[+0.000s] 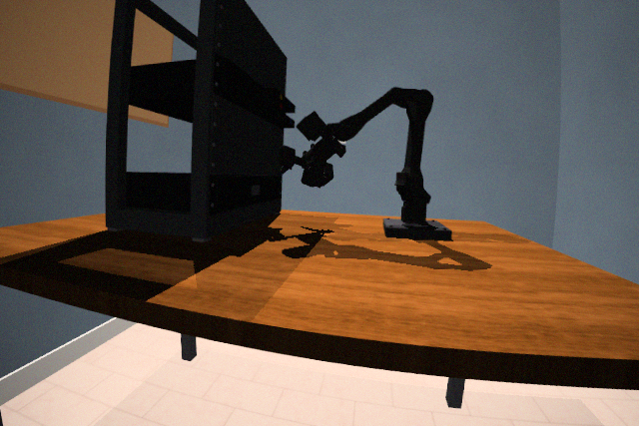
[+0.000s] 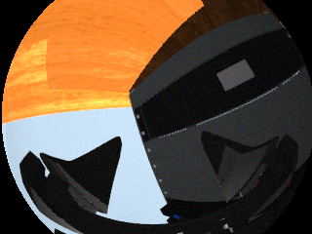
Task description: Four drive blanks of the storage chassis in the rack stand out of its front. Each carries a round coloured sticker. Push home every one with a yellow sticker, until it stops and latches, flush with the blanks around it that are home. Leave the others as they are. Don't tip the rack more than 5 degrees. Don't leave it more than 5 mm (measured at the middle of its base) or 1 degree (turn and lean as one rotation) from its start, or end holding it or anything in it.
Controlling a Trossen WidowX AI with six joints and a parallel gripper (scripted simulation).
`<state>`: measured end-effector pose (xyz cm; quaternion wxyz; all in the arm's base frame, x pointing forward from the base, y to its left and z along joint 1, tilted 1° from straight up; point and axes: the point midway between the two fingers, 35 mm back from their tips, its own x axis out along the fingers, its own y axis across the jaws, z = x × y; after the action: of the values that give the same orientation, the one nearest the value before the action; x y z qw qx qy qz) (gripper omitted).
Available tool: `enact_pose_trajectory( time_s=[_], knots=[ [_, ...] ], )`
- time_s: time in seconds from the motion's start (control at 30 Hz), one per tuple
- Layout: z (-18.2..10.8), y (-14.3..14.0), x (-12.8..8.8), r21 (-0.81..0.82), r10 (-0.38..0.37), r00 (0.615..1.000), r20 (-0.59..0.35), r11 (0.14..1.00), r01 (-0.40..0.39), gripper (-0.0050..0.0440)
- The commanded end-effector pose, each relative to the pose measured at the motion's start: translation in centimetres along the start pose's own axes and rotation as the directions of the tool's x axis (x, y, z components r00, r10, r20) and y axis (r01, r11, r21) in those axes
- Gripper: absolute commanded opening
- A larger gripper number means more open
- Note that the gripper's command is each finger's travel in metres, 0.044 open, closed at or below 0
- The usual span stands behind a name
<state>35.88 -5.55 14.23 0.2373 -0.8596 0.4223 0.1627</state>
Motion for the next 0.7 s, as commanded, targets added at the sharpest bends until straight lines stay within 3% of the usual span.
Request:
enact_pose_trajectory(
  time_s=[0.0, 0.53, 0.57, 0.67],
  knots=[
    [-0.58, -0.32, -0.25, 0.015, -0.011, 1.0, -0.009, 1.0, 0.011, 0.04],
    [-0.58, -0.32, -0.25, 0.015, -0.011, 1.0, -0.009, 1.0, 0.011, 0.04],
    [-0.58, -0.32, -0.25, 0.015, -0.011, 1.0, -0.009, 1.0, 0.011, 0.044],
    [-0.58, -0.32, -0.25, 0.015, -0.011, 1.0, -0.009, 1.0, 0.011, 0.044]
  ],
)
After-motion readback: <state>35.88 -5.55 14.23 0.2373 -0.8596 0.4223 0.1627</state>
